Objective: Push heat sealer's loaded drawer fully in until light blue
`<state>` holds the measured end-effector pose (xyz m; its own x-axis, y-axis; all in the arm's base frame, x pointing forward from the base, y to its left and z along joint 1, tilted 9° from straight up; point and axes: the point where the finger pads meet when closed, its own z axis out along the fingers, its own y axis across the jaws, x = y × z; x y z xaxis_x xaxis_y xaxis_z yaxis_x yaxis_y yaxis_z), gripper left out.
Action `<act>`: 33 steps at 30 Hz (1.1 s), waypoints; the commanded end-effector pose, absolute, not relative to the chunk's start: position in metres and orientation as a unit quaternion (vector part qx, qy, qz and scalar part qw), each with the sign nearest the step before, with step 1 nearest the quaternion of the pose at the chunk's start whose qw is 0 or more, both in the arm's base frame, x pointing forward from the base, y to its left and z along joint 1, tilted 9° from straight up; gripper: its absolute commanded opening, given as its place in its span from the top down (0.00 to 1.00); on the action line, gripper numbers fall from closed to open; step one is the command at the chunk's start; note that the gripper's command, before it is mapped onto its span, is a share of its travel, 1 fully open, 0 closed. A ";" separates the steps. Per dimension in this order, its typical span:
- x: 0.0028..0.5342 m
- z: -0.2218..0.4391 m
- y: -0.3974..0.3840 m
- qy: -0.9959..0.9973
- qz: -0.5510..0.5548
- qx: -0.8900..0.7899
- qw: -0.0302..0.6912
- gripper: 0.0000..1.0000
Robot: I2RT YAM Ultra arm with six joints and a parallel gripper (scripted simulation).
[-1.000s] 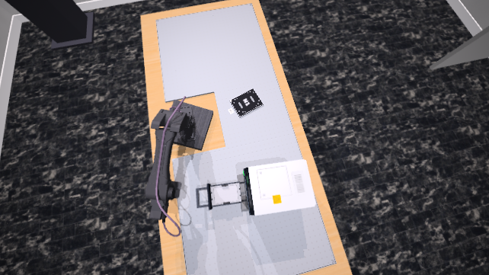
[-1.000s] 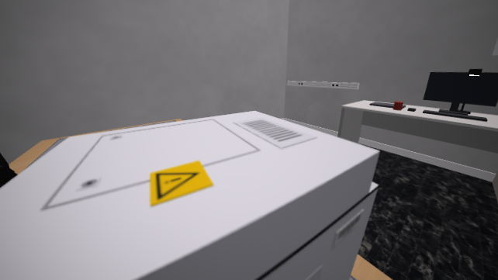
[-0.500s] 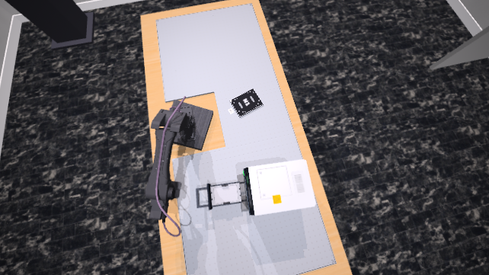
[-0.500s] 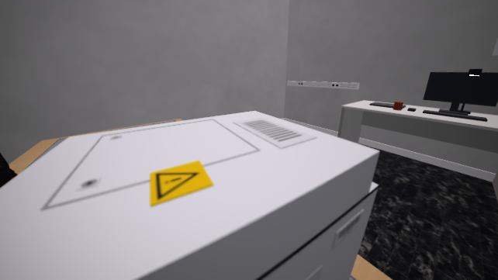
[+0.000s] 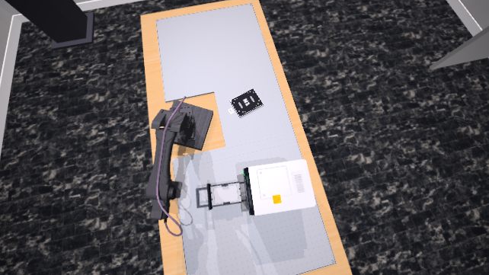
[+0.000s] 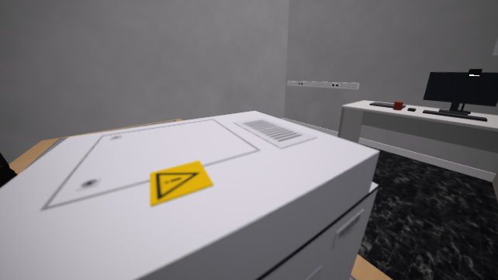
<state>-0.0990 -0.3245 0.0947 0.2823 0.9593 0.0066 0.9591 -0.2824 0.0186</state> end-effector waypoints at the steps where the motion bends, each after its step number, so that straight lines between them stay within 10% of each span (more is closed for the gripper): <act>1: -0.084 0.108 -0.338 0.619 0.004 0.785 0.027 0.55; 33: -0.010 0.120 -0.390 0.674 0.029 0.734 0.078 0.55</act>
<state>-0.0035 -0.3858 0.1156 0.0588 0.9961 -0.0661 0.9872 -0.0482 0.1523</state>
